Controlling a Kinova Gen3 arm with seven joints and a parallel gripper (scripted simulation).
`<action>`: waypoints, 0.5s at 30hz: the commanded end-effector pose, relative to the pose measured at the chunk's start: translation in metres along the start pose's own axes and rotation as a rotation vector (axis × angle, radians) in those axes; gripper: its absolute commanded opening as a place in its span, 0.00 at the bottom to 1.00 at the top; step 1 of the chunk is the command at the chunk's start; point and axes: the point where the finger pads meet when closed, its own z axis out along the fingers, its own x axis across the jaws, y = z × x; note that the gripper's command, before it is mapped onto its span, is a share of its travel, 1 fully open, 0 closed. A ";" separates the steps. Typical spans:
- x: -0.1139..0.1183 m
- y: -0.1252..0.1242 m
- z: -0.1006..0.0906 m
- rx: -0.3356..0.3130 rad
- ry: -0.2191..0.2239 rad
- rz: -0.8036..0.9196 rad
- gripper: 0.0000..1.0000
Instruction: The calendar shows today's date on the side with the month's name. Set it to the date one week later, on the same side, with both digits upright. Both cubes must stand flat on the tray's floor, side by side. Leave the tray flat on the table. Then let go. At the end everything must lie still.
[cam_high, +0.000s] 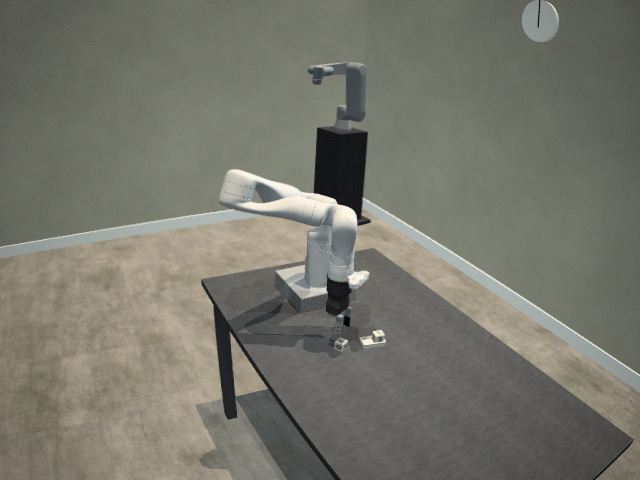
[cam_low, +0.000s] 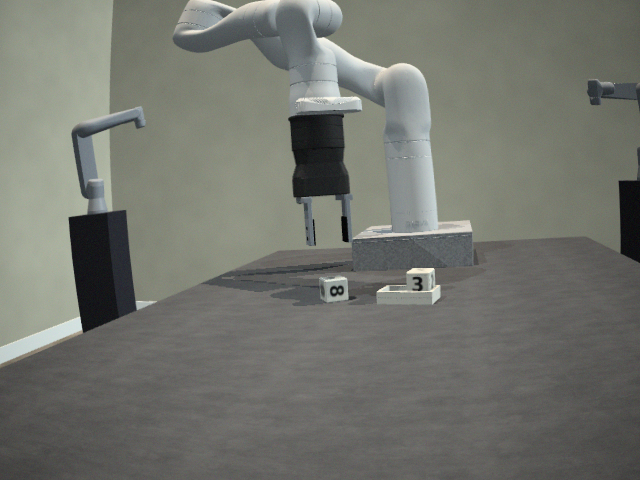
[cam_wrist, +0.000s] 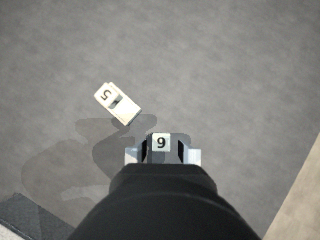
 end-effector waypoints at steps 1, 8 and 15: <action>-0.002 0.000 0.004 -0.001 -0.004 -0.003 0.90; -0.002 0.000 0.011 -0.001 -0.004 -0.003 0.90; -0.001 0.000 0.023 -0.001 -0.004 -0.003 0.90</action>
